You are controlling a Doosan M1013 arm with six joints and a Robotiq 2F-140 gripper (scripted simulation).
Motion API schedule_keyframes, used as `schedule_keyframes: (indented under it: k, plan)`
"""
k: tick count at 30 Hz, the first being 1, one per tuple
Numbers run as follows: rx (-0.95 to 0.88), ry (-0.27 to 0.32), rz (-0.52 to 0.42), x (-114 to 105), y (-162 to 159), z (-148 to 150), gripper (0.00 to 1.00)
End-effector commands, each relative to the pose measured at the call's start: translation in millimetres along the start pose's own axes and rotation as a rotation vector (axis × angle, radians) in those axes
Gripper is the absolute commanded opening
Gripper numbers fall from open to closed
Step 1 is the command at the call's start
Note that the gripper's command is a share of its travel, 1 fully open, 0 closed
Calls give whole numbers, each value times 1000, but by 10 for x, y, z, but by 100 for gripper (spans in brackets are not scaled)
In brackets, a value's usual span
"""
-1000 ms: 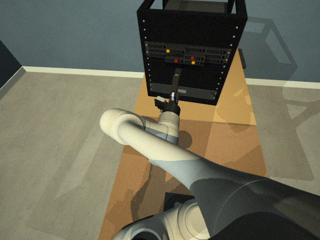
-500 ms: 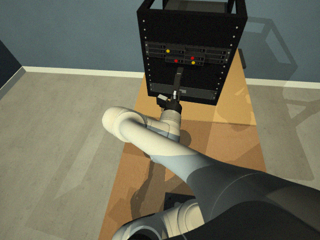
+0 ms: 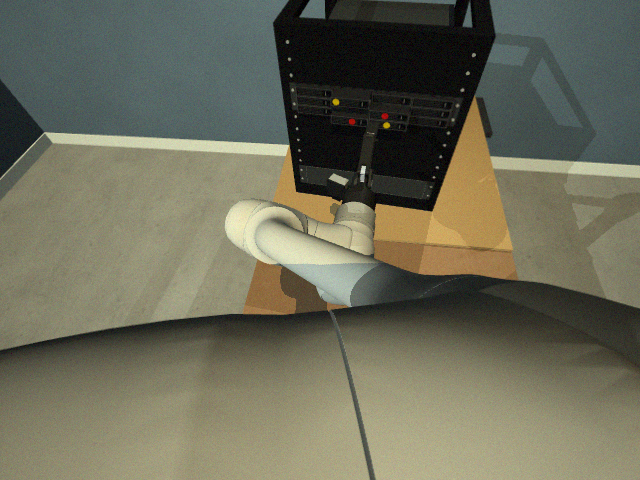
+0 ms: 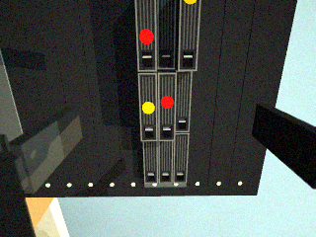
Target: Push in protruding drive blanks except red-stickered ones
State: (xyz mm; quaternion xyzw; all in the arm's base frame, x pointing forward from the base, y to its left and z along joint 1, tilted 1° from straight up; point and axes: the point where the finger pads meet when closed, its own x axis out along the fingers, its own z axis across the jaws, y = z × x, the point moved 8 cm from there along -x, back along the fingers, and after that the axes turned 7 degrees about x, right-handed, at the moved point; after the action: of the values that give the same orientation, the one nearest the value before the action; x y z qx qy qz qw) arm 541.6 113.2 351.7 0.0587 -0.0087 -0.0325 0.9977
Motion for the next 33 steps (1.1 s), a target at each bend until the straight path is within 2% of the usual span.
schedule_keyframes:
  k: [1, 9, 11, 17, 33]
  plan:
    - [4, -1, 3, 252, -79, 21, 100]
    - [4, -1, 3, 691, -250, 48, 100]
    - [4, -1, 3, 691, -250, 48, 100]
    - [4, -1, 3, 890, -328, 59, 100]
    - [4, -1, 3, 940, -348, 62, 100]
